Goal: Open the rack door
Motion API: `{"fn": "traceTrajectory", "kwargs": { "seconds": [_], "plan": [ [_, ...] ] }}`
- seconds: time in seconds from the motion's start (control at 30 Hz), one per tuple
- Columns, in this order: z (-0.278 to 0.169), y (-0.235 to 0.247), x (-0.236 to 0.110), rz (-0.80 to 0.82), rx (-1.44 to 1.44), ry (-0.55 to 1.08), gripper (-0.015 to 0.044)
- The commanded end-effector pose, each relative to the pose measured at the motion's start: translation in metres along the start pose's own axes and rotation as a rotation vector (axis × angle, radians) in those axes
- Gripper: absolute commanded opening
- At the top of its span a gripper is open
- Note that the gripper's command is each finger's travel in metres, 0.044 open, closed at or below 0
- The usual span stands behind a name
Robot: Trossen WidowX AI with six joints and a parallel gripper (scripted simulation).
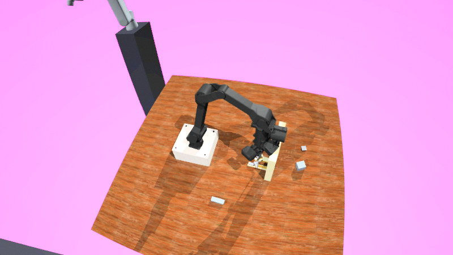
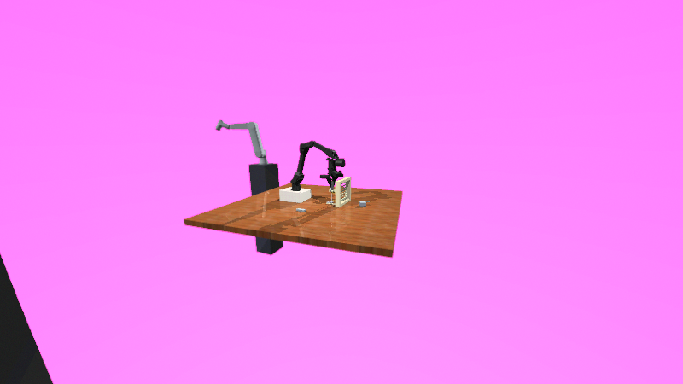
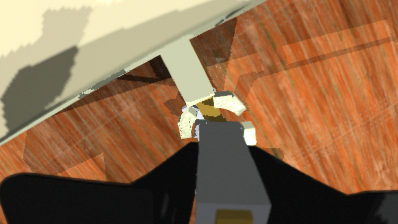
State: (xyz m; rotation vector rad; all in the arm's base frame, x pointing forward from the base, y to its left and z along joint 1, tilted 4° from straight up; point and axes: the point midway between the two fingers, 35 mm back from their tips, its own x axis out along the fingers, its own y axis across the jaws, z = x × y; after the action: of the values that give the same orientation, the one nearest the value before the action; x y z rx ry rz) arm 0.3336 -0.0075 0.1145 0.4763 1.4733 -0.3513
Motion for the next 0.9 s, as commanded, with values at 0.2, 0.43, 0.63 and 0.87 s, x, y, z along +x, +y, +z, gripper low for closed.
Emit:
{"fn": "traceTrajectory", "kwargs": {
  "seconds": [0.2, 0.43, 0.63, 0.87],
  "plan": [
    [-0.0006, 0.0001, 0.001, 0.0, 0.49, 0.003, 0.001],
    [-0.0006, 0.0001, 0.001, -0.001, 0.835, 0.003, 0.001],
    [-0.0006, 0.0001, 0.0011, -0.001, 1.131, 0.003, 0.001],
    [-0.0006, 0.0001, 0.0011, -0.002, 1.401, 0.003, 0.001]
  ]
}}
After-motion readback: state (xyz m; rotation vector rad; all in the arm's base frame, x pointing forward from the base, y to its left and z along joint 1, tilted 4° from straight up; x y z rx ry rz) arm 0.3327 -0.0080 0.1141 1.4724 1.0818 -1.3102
